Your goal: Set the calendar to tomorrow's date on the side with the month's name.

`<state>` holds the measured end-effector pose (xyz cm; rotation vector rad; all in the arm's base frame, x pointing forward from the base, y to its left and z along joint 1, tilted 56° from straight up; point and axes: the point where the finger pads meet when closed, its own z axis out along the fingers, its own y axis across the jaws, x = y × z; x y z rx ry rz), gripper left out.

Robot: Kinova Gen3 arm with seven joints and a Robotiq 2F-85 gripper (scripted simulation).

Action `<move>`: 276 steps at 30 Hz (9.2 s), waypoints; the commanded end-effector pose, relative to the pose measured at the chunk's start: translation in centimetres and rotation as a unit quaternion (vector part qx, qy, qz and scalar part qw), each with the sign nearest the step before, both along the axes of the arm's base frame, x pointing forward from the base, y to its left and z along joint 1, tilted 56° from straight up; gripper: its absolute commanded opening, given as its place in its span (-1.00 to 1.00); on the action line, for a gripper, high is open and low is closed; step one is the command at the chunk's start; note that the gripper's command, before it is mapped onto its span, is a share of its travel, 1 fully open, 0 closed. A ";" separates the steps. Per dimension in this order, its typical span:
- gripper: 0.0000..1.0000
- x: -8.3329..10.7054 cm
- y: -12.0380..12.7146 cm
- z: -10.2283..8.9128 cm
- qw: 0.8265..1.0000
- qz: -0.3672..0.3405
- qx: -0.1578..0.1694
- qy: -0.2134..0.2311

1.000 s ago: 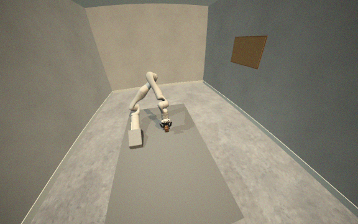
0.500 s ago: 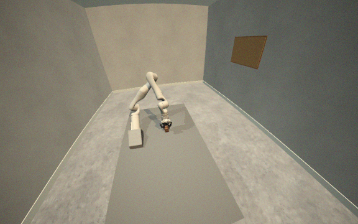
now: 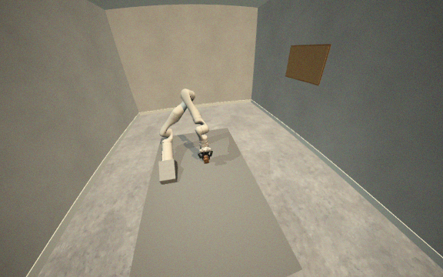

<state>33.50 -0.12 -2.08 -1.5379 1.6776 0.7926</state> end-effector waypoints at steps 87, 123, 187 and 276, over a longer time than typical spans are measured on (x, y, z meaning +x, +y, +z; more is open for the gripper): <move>-0.43 -0.8 -9.3 3.9 1.000 -0.019 0.004 0.024; -0.43 -0.8 -9.2 -5.0 0.989 -0.081 0.014 0.120; -0.43 -0.2 -4.8 -8.0 0.989 -0.081 0.014 0.120; -0.43 -0.2 -4.5 -8.2 0.989 -0.081 0.014 0.120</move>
